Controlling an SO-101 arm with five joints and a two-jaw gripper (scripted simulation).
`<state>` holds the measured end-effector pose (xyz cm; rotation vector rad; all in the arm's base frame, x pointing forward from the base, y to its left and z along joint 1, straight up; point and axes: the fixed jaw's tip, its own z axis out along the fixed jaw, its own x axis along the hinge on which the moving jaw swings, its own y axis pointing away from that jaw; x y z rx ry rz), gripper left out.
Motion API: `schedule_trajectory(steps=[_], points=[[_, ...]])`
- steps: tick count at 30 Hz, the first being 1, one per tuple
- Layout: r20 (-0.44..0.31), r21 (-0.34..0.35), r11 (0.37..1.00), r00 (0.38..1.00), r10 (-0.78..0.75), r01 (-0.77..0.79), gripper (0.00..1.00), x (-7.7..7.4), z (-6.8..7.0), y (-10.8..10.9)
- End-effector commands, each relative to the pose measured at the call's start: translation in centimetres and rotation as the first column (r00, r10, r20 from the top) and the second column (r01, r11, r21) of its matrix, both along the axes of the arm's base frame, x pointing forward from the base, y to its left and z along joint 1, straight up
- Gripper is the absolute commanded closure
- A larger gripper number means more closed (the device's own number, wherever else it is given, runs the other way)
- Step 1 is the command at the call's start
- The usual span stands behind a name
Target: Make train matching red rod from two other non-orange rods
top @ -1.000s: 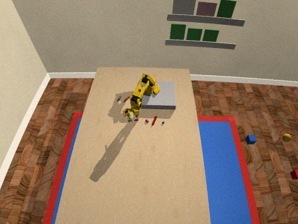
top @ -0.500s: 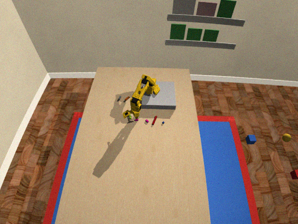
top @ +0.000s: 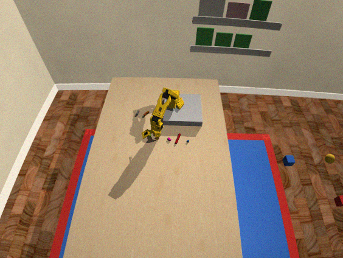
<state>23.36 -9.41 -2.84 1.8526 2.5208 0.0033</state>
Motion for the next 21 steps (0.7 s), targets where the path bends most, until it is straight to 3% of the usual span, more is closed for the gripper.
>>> schedule_trajectory(steps=[1, 21], points=[[-0.021, 0.010, 1.000, 1.000, 0.003, -0.003, 0.81, -0.32, -0.92, 0.47], [-0.045, 0.020, 1.000, 0.999, 0.004, -0.003, 0.81, -0.91, -1.55, 0.71]])
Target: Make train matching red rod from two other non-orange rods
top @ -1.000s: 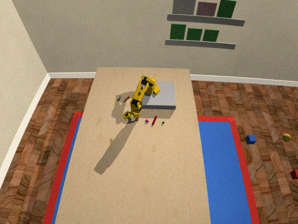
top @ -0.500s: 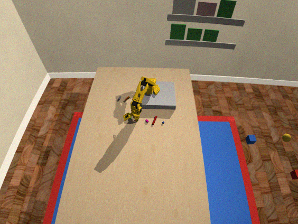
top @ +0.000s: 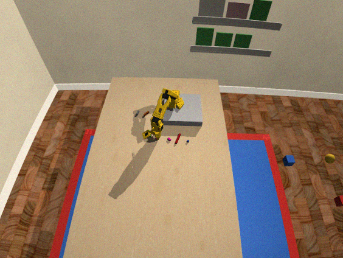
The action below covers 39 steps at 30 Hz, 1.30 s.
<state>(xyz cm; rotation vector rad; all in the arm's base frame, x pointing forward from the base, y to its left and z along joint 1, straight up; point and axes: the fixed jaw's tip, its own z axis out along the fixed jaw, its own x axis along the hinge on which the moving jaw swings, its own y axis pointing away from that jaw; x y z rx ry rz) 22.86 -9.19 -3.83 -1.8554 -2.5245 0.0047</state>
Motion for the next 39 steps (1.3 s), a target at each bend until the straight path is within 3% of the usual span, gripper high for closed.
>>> schedule_trajectory(steps=[1, 25, 39], points=[[-0.025, 0.011, 1.000, 1.000, 0.003, -0.003, 0.81, -0.40, -0.56, 0.49], [-0.025, 0.011, 1.000, 1.000, 0.003, -0.003, 0.85, -0.40, -0.56, 0.49], [-0.025, 0.011, 1.000, 1.000, 0.003, -0.003, 0.95, -0.40, -0.56, 0.49]])
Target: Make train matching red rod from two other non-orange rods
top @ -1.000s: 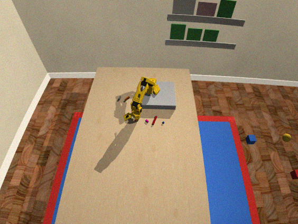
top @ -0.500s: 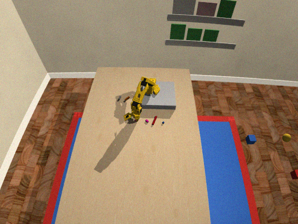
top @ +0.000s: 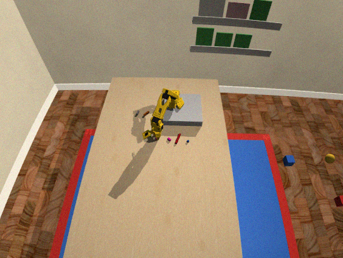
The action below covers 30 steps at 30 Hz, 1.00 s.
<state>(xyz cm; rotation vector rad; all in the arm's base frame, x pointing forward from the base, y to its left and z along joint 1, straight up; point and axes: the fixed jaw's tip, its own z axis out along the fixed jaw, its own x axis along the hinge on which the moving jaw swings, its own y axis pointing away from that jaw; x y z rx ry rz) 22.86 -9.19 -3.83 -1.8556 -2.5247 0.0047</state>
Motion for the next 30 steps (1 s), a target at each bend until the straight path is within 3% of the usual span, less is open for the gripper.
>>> schedule_trajectory(steps=[1, 30], points=[[-0.025, 0.011, 1.000, 1.000, 0.003, -0.003, 0.96, -0.41, -0.56, 0.49], [-0.025, 0.011, 1.000, 1.000, 0.003, -0.003, 1.00, -0.41, -0.56, 0.49]])
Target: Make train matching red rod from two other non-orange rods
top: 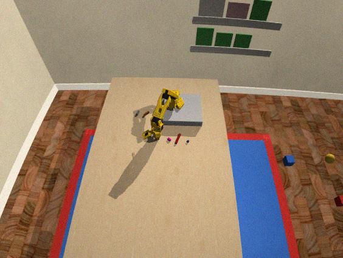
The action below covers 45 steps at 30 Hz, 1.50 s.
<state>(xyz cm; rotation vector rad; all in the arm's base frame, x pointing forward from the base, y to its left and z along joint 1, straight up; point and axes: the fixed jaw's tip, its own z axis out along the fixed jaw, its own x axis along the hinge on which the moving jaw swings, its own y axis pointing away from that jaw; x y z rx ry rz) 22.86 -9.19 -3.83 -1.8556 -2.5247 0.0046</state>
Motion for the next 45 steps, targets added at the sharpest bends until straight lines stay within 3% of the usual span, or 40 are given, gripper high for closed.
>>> schedule_trajectory(steps=[1, 14, 33, 45], points=[[-0.025, 0.011, 1.000, 1.000, 0.003, -0.003, 1.00, -0.4, -0.6, 0.5], [-0.025, 0.011, 1.000, 1.000, 0.003, -0.003, 1.00, -0.4, -0.2, 0.5], [-0.025, 0.012, 1.000, 1.000, 0.003, -0.003, 1.00, -0.6, 2.9, 0.3], [-0.025, 0.012, 1.000, 1.000, 0.004, -0.004, 1.00, -0.7, 3.1, 0.3]])
